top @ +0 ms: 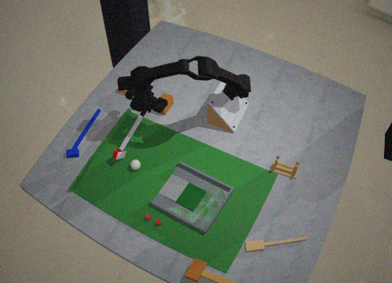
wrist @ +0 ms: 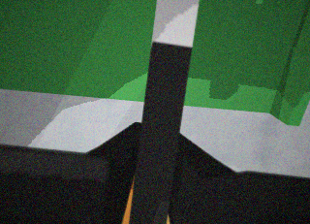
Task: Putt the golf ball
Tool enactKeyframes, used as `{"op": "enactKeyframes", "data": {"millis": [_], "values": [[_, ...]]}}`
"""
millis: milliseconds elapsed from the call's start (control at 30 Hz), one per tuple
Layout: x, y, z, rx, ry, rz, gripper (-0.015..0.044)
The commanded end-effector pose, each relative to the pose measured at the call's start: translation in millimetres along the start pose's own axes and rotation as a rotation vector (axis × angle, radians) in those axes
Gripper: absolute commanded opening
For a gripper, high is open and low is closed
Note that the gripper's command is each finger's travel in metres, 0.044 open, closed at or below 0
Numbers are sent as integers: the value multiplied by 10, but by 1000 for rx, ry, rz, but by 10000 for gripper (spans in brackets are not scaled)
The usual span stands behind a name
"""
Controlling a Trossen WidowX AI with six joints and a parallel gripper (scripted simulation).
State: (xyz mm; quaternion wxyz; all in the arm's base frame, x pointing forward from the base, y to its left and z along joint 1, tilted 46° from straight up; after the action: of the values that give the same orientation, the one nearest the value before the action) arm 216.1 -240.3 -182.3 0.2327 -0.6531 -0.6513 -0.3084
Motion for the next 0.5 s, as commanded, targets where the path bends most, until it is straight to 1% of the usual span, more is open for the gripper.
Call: {"op": "enactKeyframes", "data": {"millis": [0, 200, 467], "values": [[-33, 9, -21, 0, -8, -2, 0], [66, 32, -11, 1, -2, 0, 0], [1013, 271, -26, 0, -2, 1, 0]]}}
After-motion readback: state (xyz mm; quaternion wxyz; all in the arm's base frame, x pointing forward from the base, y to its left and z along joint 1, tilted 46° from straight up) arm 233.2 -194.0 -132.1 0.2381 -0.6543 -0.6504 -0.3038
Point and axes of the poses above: the point midway between the two fingers, 35 mm back from their tips, its own z axis out along the fingers, its own x axis across the jaws, y = z × x, the point moved 1 cm from there along -z, back along the fingers, and after that the axes turned 11 degrees about -z, right-handed, at the moved point
